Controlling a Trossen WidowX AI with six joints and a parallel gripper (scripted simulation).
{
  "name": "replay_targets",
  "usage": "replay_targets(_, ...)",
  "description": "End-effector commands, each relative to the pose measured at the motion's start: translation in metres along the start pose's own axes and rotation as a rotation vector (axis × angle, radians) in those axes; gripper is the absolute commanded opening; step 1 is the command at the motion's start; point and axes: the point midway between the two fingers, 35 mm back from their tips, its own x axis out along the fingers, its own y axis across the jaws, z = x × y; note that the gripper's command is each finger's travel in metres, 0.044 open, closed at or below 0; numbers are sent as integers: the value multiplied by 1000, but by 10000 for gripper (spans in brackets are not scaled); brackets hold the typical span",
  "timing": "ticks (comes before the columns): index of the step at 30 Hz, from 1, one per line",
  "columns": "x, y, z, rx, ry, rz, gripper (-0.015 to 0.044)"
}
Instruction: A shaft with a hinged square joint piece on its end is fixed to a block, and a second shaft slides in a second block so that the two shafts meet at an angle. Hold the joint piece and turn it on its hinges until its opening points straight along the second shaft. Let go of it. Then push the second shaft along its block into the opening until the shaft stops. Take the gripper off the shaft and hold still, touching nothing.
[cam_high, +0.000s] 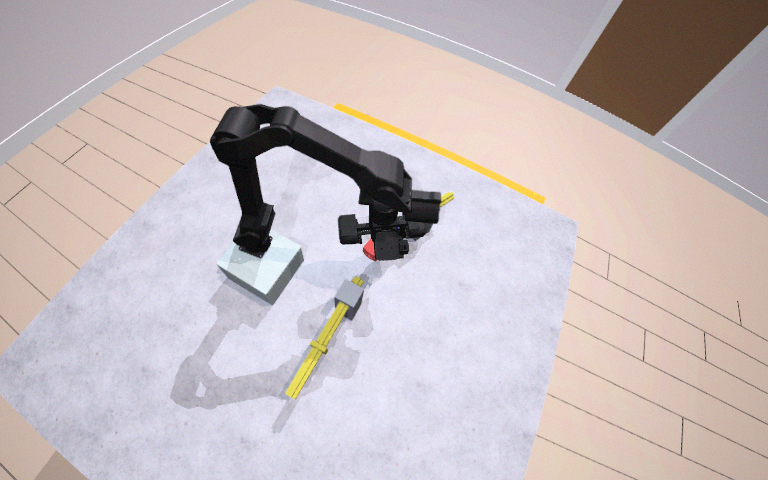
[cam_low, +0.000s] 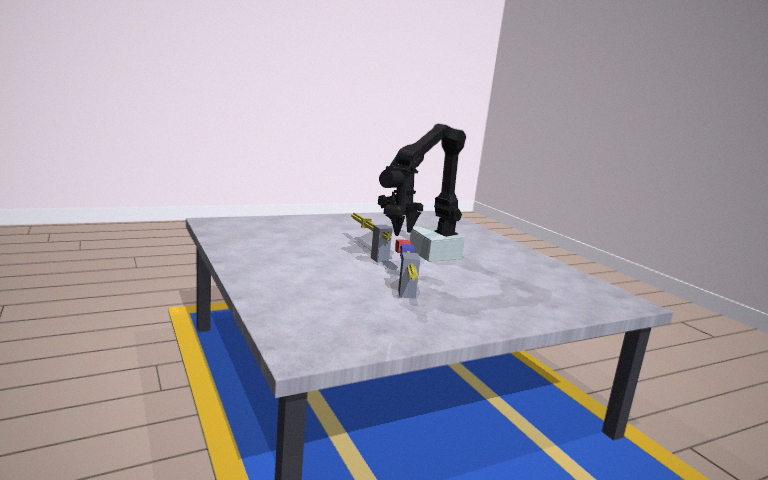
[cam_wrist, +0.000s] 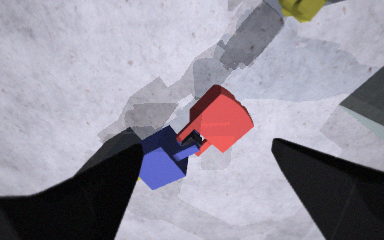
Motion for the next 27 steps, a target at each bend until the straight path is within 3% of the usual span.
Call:
replay_targets(1, -13, 4, -1, -136, -18, -8, 440)
replay_targets(27, -82, 2, -14, -968, -56, -129, 440)
